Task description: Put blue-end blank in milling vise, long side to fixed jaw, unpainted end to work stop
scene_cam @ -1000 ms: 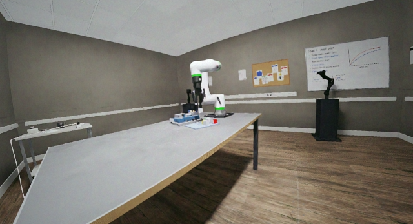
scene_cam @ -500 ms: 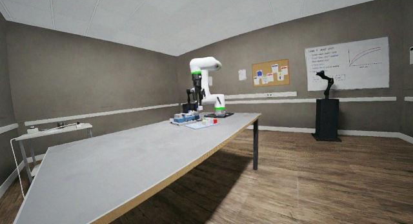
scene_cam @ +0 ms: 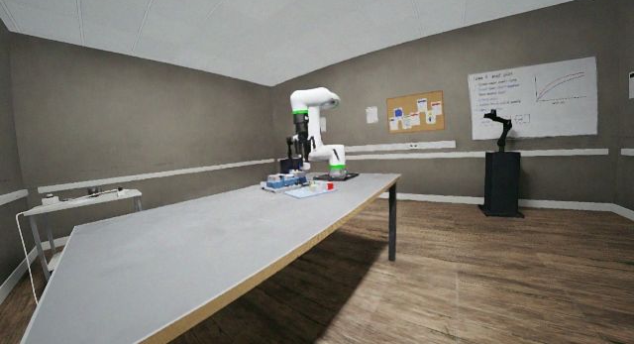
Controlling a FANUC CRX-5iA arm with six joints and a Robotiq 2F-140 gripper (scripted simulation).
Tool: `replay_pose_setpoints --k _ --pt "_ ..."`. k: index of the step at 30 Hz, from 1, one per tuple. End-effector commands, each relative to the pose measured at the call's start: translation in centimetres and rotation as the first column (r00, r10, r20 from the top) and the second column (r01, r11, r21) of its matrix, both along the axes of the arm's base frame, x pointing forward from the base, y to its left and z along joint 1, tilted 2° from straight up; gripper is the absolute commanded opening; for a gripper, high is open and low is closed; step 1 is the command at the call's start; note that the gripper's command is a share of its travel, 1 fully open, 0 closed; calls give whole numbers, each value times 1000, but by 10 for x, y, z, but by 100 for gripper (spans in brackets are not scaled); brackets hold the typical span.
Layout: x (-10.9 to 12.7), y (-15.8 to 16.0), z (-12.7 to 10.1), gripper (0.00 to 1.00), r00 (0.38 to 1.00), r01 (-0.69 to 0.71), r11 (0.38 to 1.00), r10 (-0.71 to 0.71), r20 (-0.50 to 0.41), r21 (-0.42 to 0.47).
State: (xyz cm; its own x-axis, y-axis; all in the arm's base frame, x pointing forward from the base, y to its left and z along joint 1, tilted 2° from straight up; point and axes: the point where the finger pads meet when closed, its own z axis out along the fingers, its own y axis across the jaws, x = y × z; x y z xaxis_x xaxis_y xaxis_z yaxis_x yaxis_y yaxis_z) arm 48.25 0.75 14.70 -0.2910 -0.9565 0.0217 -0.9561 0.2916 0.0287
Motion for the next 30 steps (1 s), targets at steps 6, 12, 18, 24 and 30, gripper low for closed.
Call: replay_pose_setpoints --k 6,12,18,24,30 --pt "3 -29 0 10 1000 -5 1000 5 2 0" --pt "3 -42 0 10 1000 -7 1000 7 2 1" --pt "4 -58 0 10 1000 -7 1000 7 2 0" --pt "6 -78 -1 10 1000 -7 1000 7 2 0" --pt "6 -88 -1 10 1000 -7 1000 7 2 0"
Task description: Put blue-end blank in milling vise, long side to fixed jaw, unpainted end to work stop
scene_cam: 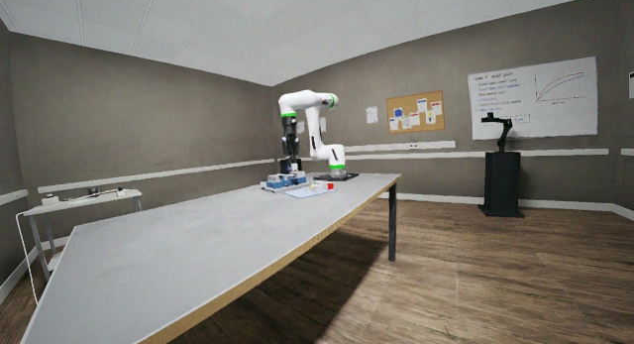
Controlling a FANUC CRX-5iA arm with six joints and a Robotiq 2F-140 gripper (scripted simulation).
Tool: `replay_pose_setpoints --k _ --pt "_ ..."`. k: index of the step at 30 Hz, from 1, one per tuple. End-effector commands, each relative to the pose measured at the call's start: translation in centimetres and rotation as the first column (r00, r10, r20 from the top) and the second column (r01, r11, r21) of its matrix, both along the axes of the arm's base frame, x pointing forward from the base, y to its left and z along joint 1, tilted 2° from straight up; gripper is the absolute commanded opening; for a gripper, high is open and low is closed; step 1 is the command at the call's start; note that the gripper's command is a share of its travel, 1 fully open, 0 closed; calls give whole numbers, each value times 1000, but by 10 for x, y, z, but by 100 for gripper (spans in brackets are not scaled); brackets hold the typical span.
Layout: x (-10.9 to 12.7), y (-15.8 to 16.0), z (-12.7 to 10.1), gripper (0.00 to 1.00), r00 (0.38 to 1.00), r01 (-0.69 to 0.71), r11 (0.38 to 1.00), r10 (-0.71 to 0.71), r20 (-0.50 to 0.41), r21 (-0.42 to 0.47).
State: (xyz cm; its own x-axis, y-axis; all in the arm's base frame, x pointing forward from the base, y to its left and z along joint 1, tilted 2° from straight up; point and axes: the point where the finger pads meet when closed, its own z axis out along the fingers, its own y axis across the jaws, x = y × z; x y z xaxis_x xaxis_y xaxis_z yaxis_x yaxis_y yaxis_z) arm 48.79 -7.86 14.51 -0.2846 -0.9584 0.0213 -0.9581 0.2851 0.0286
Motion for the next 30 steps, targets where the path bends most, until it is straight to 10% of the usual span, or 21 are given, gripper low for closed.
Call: replay_pose_setpoints --k 1,30 --pt "1 -5 1 10 1000 0 1000 0 2 0" --pt "7 -100 -1 10 1000 -1 1000 1 2 0"
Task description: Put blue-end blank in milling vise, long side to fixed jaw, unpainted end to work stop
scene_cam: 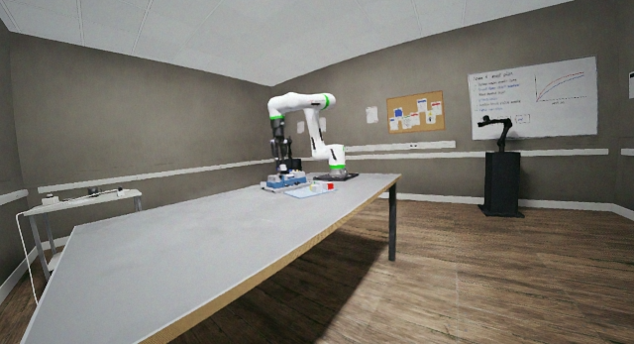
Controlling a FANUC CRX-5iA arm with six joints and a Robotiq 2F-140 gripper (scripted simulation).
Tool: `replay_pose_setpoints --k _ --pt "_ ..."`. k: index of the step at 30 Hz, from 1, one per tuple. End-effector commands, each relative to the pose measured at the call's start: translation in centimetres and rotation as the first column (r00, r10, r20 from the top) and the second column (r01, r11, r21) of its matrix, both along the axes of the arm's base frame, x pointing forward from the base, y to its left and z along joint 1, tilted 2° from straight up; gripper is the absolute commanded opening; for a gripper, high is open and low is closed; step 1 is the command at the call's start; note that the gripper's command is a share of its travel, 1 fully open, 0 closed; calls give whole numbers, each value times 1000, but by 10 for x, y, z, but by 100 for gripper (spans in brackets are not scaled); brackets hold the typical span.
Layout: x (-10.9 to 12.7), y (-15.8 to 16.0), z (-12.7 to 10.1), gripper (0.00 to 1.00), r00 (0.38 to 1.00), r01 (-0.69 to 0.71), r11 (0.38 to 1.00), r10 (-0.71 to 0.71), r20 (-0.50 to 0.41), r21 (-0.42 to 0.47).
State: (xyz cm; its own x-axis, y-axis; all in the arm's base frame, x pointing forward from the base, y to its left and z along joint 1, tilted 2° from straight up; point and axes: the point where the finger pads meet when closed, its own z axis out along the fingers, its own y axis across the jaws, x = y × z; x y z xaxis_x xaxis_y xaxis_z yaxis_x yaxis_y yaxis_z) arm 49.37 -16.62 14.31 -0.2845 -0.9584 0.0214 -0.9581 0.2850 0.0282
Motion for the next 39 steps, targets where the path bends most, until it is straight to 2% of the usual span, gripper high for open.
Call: replay_pose_setpoints --k 1,4,18,39 --pt "2 -16 0 10 1000 -1 1000 1 1 0" --pt "1 -15 1 10 1000 0 1000 0 2 -1" --pt "5 -61 -1 10 1000 -1 1000 1 1 0" --pt "4 -52 0 10 1000 -1 1000 1 1 0"
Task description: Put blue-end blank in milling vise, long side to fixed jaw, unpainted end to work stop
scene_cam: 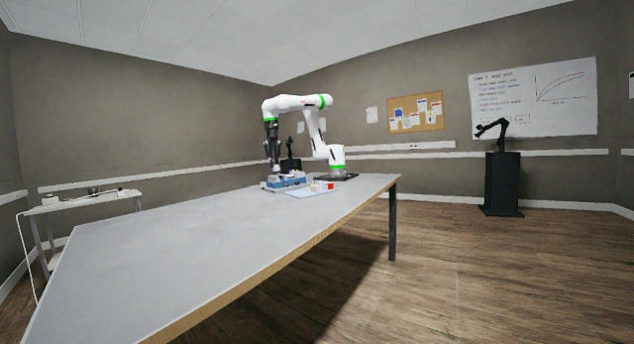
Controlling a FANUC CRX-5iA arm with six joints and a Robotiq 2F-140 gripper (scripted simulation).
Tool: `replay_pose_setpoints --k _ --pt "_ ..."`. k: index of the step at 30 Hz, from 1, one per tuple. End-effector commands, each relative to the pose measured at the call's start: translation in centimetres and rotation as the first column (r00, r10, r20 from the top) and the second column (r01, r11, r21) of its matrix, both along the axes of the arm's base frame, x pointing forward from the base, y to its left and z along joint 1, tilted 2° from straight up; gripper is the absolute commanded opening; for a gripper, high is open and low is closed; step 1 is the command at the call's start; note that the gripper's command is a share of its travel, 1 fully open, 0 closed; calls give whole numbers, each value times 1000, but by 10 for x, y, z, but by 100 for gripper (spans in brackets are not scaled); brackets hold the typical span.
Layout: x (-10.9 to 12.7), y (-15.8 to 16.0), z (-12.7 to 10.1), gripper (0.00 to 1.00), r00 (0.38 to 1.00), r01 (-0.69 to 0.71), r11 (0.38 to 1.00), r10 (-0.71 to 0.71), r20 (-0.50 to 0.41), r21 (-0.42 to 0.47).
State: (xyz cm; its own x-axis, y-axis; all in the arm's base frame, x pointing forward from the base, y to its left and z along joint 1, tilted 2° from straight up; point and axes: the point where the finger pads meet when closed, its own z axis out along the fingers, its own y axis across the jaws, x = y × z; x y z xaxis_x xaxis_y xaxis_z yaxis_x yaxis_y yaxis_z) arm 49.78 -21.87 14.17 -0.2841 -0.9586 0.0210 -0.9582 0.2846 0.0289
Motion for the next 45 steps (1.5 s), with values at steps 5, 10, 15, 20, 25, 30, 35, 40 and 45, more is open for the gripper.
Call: replay_pose_setpoints --k 5,10,15,20,25,30,35,40,45 --pt "0 2 1 10 1000 0 1000 0 2 -1" --pt "0 4 1 10 1000 0 1000 0 2 -1" --pt "0 6 1 10 1000 0 1000 0 2 -1" --pt "0 6 1 10 1000 0 1000 0 2 -1" --pt "0 8 1 10 1000 0 1000 0 2 -1" --pt "0 9 1 10 1000 0 1000 0 2 -1" --pt "0 9 1 10 1000 0 1000 0 2 -1" --pt "0 9 1 10 1000 0 1000 0 2 -1" --pt "0 10 1 10 1000 0 1000 0 2 -1"
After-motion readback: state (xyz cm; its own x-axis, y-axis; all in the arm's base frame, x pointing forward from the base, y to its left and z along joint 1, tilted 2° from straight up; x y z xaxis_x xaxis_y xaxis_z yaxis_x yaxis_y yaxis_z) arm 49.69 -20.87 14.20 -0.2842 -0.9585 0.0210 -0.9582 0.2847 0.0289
